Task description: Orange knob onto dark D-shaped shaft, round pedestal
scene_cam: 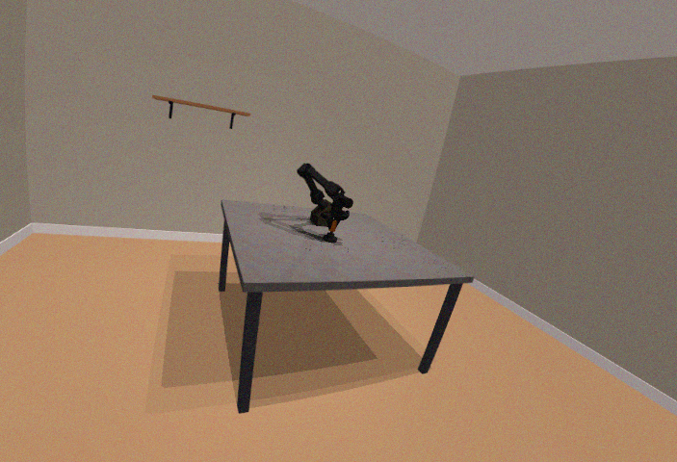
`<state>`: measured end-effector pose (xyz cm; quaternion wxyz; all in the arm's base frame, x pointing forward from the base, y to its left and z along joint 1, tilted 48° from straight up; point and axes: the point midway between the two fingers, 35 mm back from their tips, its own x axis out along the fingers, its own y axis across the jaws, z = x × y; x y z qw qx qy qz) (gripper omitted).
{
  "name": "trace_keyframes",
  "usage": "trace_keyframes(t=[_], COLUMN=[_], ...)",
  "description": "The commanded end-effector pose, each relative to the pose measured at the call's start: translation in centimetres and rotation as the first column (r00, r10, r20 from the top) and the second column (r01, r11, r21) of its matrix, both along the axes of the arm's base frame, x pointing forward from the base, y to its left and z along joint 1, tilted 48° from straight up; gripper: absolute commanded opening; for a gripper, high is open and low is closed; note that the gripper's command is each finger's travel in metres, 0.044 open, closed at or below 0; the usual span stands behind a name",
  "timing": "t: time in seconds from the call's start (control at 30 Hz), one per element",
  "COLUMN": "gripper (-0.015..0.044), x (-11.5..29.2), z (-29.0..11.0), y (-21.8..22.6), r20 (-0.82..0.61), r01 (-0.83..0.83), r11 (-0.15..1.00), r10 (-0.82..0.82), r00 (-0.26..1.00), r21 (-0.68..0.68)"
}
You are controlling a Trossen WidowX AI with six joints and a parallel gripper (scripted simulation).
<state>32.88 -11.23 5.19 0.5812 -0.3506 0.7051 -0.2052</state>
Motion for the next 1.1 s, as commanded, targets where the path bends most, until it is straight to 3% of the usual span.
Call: trace_keyframes(t=[0.0,0.7,1.07], gripper=[0.0000,0.0000,0.0000], x=[-0.06,0.02,-0.10], z=[-0.13,0.12,-0.13], y=[-0.04,0.13,-0.05], r20=[-0.022,-0.022,-0.173], r01=[-0.021,-0.021,-0.159], r11=[1.000,1.000,0.987], r10=[0.021,0.021,0.162], r00=[1.000,1.000,0.972], r21=[0.001,0.001,0.031])
